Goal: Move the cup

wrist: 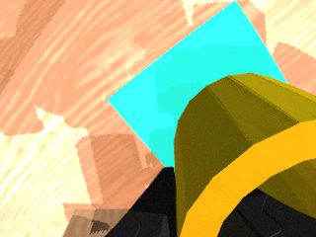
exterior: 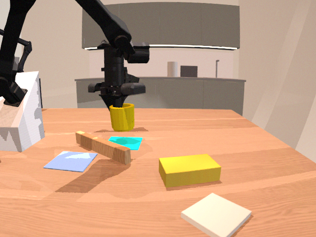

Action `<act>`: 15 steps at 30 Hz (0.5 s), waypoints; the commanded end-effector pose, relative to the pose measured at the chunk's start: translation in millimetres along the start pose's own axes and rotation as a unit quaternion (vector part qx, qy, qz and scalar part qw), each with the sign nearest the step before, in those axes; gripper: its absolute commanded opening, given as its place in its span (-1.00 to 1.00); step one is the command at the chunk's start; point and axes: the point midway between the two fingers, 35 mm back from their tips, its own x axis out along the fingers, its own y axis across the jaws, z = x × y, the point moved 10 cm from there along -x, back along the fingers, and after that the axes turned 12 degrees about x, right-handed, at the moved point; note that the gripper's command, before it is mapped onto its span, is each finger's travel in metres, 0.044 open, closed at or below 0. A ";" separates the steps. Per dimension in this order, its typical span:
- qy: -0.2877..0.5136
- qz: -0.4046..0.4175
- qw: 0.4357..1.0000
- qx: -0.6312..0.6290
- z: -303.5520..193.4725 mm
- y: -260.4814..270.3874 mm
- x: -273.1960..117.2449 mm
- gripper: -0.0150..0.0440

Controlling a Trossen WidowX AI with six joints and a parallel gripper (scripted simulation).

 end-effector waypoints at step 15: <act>0.006 -0.002 1.000 -0.007 -0.5 3.0 31.7 -0.49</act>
